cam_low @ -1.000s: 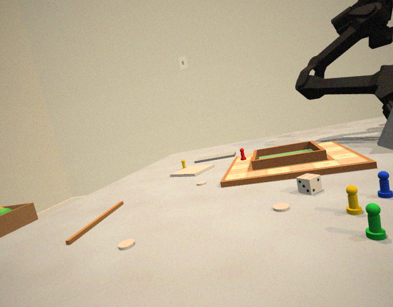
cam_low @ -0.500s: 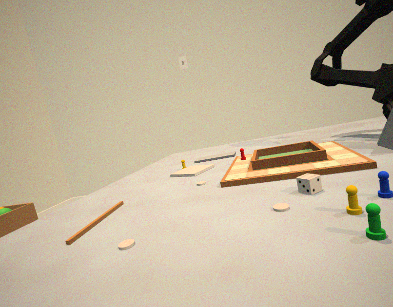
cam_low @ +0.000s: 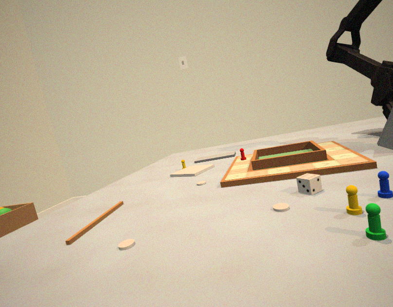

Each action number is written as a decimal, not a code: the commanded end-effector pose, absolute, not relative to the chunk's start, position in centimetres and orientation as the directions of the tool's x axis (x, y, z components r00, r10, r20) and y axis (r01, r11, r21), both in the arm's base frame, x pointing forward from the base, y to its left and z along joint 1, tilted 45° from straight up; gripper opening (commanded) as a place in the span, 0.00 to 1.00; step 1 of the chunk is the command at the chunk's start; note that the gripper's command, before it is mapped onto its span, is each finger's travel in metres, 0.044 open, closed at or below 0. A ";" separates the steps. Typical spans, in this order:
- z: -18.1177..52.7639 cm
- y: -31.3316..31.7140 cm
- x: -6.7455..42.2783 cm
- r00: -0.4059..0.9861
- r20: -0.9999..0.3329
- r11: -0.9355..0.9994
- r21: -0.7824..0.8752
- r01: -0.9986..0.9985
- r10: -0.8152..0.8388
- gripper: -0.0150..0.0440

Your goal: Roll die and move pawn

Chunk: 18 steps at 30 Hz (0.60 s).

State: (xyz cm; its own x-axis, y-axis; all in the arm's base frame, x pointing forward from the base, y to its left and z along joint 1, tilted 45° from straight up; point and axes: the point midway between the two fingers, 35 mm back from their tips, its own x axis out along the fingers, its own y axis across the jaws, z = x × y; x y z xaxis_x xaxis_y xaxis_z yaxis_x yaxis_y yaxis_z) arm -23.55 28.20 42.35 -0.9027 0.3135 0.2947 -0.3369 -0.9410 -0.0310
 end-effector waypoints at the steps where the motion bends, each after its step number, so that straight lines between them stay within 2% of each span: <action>1: 39.2 33.7 -22.0 -0.859 0.204 -0.881 0.059 -0.469 0.470 0.72; 10: 30.7 43.7 -14.5 -0.652 -0.054 -0.616 0.276 -0.738 0.756 0.72; 18: 24.7 47.5 -8.1 -0.479 -0.239 -0.377 0.369 -0.849 0.845 0.72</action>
